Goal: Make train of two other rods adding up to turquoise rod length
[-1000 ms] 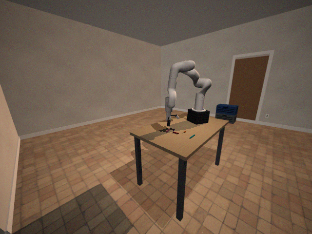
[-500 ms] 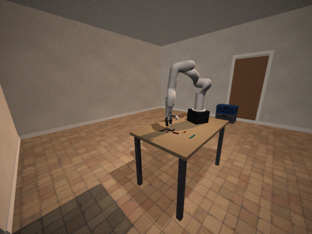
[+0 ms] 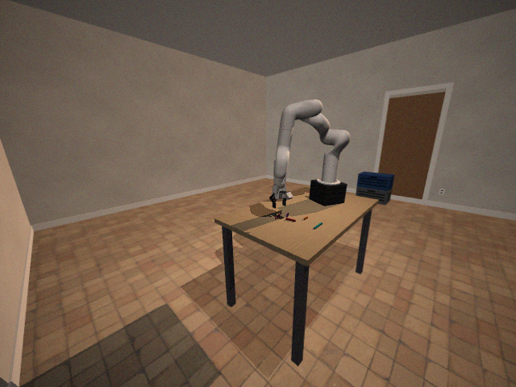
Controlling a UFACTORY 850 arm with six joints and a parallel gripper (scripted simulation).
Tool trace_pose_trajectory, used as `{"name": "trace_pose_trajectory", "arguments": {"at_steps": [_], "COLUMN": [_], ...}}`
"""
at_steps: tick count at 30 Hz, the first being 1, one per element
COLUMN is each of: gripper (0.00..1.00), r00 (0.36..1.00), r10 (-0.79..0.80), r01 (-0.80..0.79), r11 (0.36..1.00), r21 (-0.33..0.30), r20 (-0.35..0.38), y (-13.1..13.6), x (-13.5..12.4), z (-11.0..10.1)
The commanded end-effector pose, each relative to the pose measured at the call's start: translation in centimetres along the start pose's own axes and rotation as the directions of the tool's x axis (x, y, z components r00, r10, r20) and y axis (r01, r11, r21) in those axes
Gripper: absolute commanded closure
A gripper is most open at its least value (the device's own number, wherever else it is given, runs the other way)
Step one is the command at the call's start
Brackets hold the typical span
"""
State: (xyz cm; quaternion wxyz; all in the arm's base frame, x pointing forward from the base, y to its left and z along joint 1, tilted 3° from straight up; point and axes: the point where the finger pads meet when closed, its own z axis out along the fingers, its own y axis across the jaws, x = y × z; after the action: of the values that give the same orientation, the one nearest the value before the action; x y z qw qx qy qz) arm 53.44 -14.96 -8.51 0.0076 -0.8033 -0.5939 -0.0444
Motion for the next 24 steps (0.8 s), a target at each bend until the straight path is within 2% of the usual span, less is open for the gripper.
{"name": "trace_pose_trajectory", "arguments": {"at_steps": [1,7,9,11,16,24], "gripper": [0.00,0.00,0.00,0.00,0.00,0.00], "r00": [0.986,0.947,0.947,0.910,0.854,0.836], "r10": [0.162,0.320,0.320,0.413,0.519,0.548], "r01": [-0.162,-0.320,-0.320,-0.414,-0.519,-0.548], "r11": [0.986,0.947,0.947,0.910,0.854,0.836], "r21": [0.023,0.017,0.017,0.014,0.010,0.009], "r20": [0.029,0.032,0.032,0.034,0.035,0.035], "y": [0.10,0.08,0.08,0.07,0.06,0.05], "x": [0.00,0.00,0.00,0.00,-0.01,-0.01], "z": [-0.07,-0.06,-0.06,-0.05,-0.05,-0.05]}}
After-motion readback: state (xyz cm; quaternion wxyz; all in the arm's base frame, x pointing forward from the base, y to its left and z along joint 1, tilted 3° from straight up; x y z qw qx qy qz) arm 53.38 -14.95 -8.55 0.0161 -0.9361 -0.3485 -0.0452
